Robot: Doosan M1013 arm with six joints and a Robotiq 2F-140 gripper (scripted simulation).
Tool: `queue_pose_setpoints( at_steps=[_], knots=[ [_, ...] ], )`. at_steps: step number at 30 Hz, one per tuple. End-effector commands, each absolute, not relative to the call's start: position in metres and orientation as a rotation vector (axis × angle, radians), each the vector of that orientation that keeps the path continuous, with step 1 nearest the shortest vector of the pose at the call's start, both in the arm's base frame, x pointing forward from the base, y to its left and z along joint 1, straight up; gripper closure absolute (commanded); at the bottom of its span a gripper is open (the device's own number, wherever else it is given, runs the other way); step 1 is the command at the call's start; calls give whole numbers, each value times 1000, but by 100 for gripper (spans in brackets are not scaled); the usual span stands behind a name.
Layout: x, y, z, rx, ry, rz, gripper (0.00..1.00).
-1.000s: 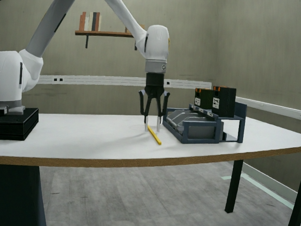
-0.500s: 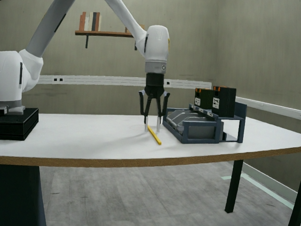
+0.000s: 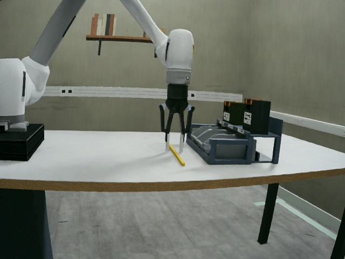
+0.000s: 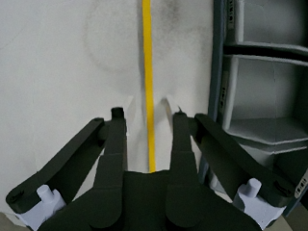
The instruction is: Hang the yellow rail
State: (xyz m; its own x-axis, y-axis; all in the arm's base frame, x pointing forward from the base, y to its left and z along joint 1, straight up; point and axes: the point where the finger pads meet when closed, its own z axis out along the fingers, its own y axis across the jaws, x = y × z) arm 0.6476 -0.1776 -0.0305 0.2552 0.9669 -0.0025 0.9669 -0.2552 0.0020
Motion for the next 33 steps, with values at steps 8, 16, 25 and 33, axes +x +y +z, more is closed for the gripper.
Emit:
queue_pose_setpoints(
  at_steps=[8,16,25,33],
  knots=[
    [647,-176,-35,2494,1910,1,63],
    [647,-178,-31,2486,1915,-1,90],
    [647,-178,-31,2486,1915,-1,90],
    [647,-178,-31,2486,1915,-1,90]
  ],
)
